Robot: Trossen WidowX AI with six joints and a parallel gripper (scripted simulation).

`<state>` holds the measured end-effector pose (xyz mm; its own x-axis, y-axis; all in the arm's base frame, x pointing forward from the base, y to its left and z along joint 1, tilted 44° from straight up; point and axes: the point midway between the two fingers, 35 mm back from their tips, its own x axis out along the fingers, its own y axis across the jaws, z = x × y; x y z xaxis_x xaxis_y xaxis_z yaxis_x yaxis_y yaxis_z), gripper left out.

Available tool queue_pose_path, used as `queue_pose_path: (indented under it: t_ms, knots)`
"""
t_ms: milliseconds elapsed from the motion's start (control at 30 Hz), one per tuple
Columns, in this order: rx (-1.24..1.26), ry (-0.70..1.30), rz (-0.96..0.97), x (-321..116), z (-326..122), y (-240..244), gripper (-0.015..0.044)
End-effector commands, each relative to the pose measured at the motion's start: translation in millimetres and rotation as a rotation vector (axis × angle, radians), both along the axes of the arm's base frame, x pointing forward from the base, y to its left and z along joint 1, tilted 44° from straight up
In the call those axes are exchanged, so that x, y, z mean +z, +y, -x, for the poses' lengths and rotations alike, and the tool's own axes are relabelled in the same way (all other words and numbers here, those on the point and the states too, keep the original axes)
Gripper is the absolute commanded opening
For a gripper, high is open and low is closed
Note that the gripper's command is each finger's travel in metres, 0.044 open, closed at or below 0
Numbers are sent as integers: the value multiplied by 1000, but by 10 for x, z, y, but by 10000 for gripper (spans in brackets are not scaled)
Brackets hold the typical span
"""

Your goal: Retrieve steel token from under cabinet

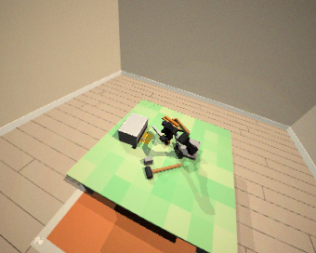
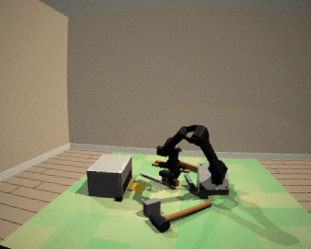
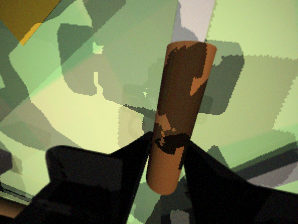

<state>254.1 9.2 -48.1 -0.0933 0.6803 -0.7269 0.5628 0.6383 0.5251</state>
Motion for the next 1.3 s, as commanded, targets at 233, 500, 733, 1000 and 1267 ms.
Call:
queue_pose_path:
  t_ms: [233,500,733,1000,1267]
  knots:
    - [-13,-9,1,102,-19,71,0]
    - [-13,-9,0,168,-17,142,0]
    - [-13,-9,0,226,-16,204,0]
    - [-13,-9,-1,293,-15,277,0]
    - [-13,-9,-1,362,-14,351,0]
